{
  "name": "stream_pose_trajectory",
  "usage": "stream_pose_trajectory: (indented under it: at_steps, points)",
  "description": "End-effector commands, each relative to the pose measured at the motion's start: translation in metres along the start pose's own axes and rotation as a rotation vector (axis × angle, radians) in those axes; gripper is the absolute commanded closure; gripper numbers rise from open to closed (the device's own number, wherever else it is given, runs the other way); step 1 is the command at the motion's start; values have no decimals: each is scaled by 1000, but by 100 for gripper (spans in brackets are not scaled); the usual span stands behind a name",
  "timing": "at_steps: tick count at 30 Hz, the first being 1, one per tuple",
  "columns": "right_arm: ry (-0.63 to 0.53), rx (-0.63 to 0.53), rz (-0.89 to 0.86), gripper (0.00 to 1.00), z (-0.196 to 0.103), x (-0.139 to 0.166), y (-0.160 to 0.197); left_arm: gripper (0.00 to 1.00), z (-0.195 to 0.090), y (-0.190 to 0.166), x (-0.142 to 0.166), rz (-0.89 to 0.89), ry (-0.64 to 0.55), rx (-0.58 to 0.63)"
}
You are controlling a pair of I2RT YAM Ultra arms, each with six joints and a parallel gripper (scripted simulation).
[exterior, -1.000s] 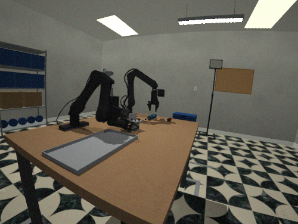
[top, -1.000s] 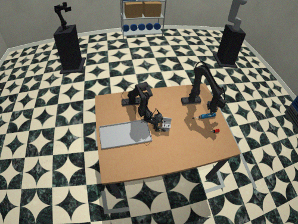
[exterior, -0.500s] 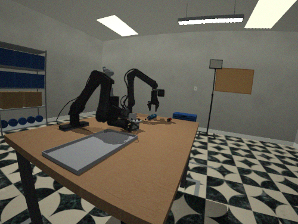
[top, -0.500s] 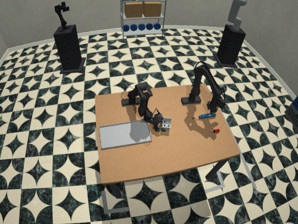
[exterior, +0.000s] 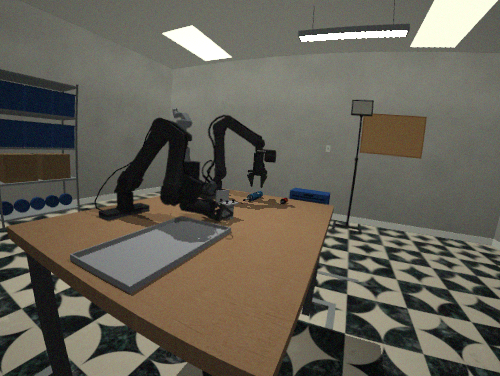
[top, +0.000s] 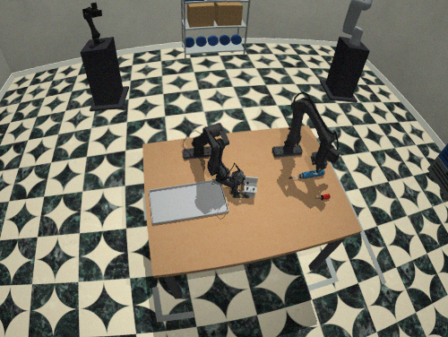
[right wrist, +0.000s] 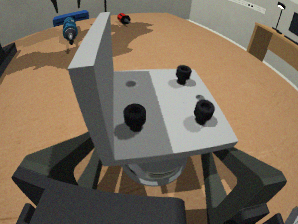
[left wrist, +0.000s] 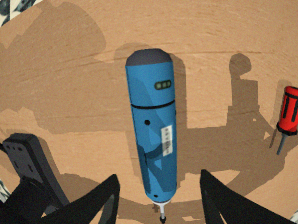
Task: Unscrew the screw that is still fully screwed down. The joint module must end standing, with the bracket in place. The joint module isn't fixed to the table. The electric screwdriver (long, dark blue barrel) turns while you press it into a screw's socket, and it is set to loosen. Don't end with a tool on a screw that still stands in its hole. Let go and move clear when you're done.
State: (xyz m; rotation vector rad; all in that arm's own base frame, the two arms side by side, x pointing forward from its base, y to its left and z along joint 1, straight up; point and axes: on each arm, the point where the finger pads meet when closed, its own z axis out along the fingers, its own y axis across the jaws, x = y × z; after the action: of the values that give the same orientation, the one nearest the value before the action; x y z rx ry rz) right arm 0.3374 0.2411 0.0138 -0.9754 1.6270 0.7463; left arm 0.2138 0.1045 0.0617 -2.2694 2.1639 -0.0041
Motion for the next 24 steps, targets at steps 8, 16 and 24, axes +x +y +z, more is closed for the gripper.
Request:
stream_pose_trajectory:
  at_steps: [8, 16, 24]
  points:
    - [9, -5, 4, 14, -17, 2, 2, 35, -2, 0, 0, 2, 0, 0]
    - [9, -5, 4, 14, -23, 2, 2, 35, -2, 0, 0, 2, 0, 0]
    - [9, -5, 5, 14, -35, 2, 2, 35, -2, 0, 0, 2, 0, 0]
